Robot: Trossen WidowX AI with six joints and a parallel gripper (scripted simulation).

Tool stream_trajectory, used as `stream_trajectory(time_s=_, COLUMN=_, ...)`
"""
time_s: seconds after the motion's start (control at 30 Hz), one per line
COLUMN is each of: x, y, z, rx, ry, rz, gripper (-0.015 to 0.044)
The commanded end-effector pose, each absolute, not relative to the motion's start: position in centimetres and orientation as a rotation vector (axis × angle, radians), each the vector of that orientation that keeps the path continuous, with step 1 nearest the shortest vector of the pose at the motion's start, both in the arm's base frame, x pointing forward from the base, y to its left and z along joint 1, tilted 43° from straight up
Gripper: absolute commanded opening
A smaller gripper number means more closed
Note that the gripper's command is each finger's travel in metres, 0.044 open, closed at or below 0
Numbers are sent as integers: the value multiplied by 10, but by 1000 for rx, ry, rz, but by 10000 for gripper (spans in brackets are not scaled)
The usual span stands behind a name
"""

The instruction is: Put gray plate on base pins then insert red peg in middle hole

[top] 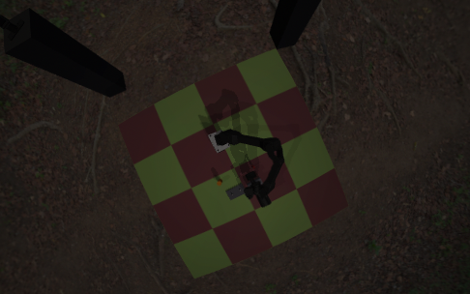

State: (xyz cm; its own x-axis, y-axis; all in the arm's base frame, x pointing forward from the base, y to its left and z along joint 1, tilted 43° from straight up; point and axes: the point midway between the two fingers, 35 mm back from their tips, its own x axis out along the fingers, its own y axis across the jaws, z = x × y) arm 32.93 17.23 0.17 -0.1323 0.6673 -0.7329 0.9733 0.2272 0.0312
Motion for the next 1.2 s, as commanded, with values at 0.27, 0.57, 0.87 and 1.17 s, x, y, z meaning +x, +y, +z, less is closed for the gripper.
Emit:
stream_trajectory(time_s=0.27, x=327, y=176, z=-2, rx=1513, ry=1881, rz=-628, gripper=256)
stream_trajectory(time_s=0.57, x=327, y=176, z=-2, rx=1513, ry=1881, rz=-628, gripper=98)
stream_trajectory(time_s=0.87, x=328, y=174, z=-1, rx=1512, ry=1881, rz=-629, gripper=0)
stream_trajectory(time_s=1.17, x=334, y=156, z=18, rx=1510, ry=1875, rz=-633, gripper=0)
